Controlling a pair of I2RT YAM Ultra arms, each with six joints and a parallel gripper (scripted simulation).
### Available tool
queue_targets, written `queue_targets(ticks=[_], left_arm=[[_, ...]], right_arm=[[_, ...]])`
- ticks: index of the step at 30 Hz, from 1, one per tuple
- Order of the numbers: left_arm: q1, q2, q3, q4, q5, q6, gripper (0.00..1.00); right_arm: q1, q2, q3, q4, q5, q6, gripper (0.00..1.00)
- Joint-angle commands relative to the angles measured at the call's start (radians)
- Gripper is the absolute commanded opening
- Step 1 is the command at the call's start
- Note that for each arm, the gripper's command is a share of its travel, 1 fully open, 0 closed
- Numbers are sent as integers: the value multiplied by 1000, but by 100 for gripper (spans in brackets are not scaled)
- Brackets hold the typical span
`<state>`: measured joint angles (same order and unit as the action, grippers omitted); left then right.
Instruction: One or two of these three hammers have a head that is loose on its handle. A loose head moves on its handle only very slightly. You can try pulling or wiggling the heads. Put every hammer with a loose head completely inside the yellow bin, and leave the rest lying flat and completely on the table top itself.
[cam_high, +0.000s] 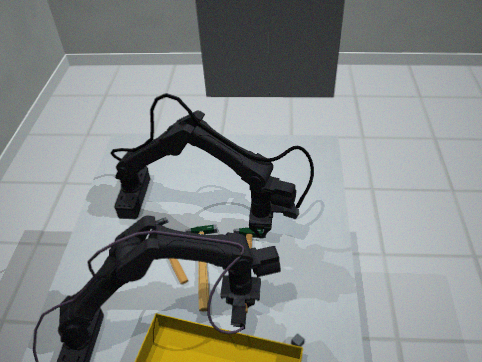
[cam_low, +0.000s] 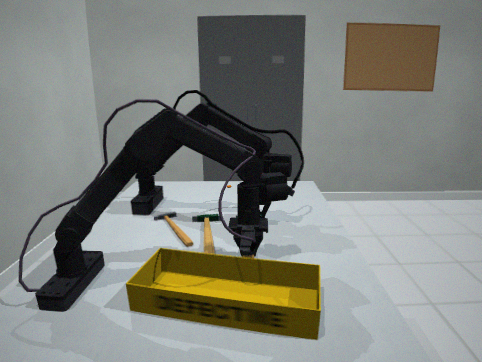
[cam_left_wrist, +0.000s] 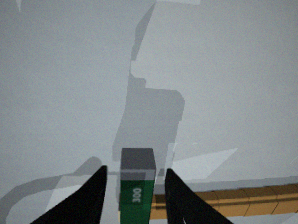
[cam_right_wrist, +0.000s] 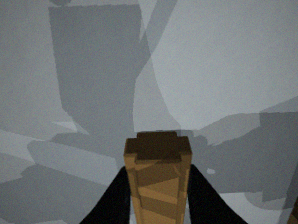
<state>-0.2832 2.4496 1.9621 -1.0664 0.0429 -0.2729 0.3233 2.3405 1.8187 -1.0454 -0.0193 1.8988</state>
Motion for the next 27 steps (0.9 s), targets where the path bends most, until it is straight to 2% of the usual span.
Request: queue_targets(ticks=[1, 10, 15, 19, 27], left_arm=[[15, -53, 34, -17, 11, 6, 45], [17, -68, 68, -63, 12, 6, 45], [19, -87, 112, -124, 14, 10, 100], [19, -83, 174, -198, 13, 8, 100], [8, -62, 164, -201, 4, 8, 100]], right_arm=[[-4, -17, -1, -1, 19, 1, 26], [-4, -17, -1, -1, 19, 1, 26], [-4, -17, -1, -1, 19, 1, 26], [-4, -17, -1, -1, 19, 1, 26], [-4, -17, -1, -1, 19, 1, 26]])
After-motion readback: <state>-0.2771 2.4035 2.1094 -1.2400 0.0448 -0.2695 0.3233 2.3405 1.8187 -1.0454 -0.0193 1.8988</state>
